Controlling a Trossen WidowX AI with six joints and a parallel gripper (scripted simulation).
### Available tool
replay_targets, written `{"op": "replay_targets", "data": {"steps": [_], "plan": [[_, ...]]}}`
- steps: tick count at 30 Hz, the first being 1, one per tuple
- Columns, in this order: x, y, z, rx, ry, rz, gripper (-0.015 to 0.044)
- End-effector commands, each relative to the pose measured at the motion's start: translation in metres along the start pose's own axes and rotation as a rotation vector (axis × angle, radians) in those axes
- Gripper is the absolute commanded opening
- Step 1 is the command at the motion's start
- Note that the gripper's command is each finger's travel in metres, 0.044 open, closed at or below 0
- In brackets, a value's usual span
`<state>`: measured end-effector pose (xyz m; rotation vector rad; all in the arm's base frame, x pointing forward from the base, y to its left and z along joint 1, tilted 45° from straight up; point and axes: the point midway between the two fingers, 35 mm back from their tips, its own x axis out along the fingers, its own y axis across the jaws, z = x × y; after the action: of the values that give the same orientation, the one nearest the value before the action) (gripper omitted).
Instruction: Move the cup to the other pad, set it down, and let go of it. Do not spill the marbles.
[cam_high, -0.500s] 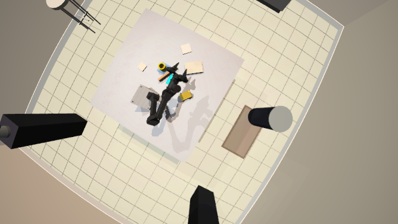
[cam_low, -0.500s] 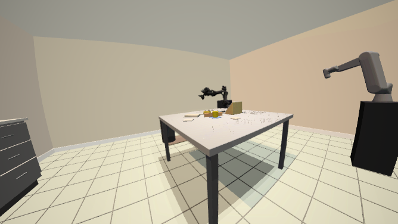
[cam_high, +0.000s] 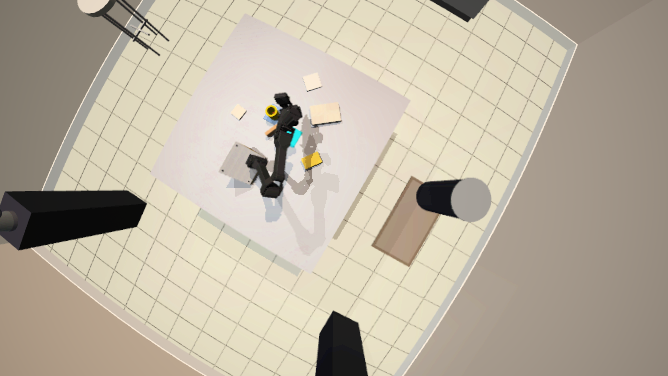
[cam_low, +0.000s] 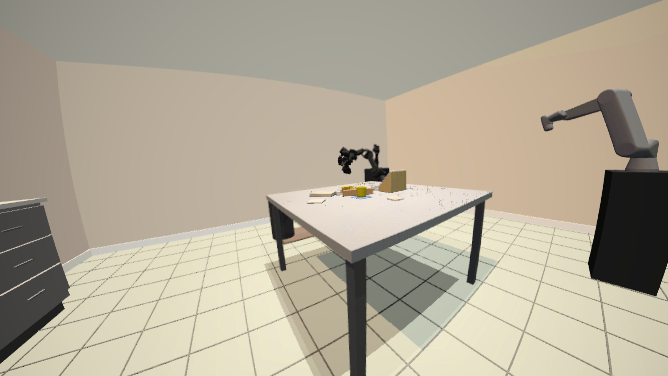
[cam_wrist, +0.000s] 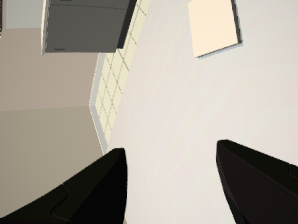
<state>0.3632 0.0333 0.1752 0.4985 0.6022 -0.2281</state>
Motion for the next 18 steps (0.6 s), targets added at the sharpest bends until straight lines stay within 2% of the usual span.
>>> {"op": "replay_targets", "data": {"steps": [1, 5, 8, 14, 18], "plan": [[0.027, -0.010, -0.048, 0.186, 0.163, -0.218, 0.0167], [0.040, -0.024, -0.096, 0.335, 0.237, -0.489, 0.0167], [0.044, -0.034, -0.126, 0.407, 0.219, -0.697, 0.0167], [0.040, -0.052, -0.169, 0.452, 0.008, -1.048, 0.0167], [0.041, -0.054, -0.177, 0.444, -0.073, -1.109, 0.0167]]}}
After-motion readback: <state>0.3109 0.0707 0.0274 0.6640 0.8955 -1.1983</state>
